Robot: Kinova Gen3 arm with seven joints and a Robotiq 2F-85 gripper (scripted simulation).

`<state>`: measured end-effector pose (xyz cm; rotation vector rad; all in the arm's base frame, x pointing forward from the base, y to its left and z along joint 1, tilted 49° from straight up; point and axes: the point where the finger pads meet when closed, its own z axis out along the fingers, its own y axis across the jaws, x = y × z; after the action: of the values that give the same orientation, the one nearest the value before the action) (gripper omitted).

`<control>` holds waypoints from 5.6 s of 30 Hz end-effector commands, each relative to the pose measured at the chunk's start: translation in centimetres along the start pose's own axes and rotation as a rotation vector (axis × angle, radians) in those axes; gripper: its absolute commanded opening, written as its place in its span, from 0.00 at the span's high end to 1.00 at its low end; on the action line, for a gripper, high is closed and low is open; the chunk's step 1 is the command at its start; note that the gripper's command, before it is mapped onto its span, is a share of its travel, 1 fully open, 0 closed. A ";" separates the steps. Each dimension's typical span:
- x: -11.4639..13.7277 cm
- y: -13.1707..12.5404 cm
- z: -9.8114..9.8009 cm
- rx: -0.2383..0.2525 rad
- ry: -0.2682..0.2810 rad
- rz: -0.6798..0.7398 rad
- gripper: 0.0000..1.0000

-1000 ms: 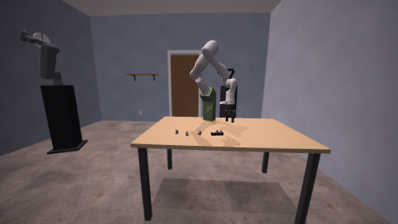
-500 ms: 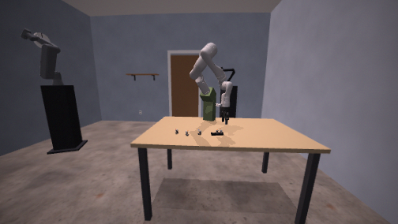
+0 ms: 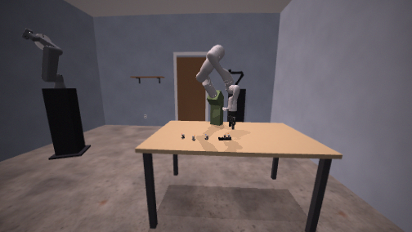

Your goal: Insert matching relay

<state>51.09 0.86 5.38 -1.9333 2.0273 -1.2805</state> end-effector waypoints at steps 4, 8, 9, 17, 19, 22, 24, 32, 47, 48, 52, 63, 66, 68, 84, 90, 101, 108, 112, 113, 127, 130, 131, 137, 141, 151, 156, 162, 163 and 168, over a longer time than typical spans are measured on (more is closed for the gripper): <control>-0.2 0.4 0.0 -0.006 -0.006 -0.001 1.00; -0.2 0.4 0.0 -0.006 -0.006 -0.001 1.00; -0.2 0.4 0.0 -0.006 -0.006 -0.001 1.00; -0.2 0.4 0.0 -0.006 -0.006 -0.001 1.00; -0.2 0.4 0.0 -0.006 -0.006 -0.001 1.00; -0.2 0.4 0.0 -0.006 -0.006 -0.001 1.00; -0.2 0.4 0.0 -0.006 -0.006 -0.001 1.00; -0.2 0.4 0.0 -0.006 -0.006 -0.001 1.00; -0.2 0.4 0.0 -0.006 -0.006 -0.001 1.00; -0.2 0.4 0.0 -0.006 -0.006 -0.001 1.00; -0.2 0.4 0.0 -0.006 -0.006 -0.001 1.00; -0.2 0.4 0.0 -0.006 -0.006 -0.001 1.00; -0.2 0.4 0.0 -0.006 -0.006 -0.001 1.00; -0.2 0.4 0.0 -0.005 -0.007 -0.002 1.00; 2.4 0.7 0.0 0.000 -0.009 -0.104 1.00; 4.3 1.2 0.0 -0.001 -0.009 -0.169 1.00; 11.8 3.0 0.2 -0.005 -0.006 -0.416 1.00; 15.8 4.0 0.2 -0.005 -0.006 -0.553 1.00; 19.1 4.8 0.3 -0.005 -0.006 -0.667 1.00; 19.9 5.0 0.3 -0.005 -0.006 -0.696 1.00; 29.0 6.9 0.5 0.006 -0.008 -1.020 1.00; 31.0 7.3 0.5 0.007 -0.007 -1.090 1.00; 31.7 7.5 0.5 0.006 -0.006 -1.113 1.00; 34.6 8.1 0.6 0.007 -0.006 -1.212 1.00; 36.1 8.5 0.6 0.005 -0.005 -1.265 1.00; 39.6 9.3 0.7 0.000 0.000 -1.367 1.00; 40.2 9.5 0.6 -0.001 0.000 -1.387 1.00; 40.8 9.7 0.6 -0.003 0.000 -1.409 1.00; 40.9 9.7 0.6 -0.003 0.000 -1.411 1.00; 41.0 9.8 0.6 -0.003 0.000 -1.414 1.00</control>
<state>35.13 -35.21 18.69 -3.3919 0.3532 -1.2574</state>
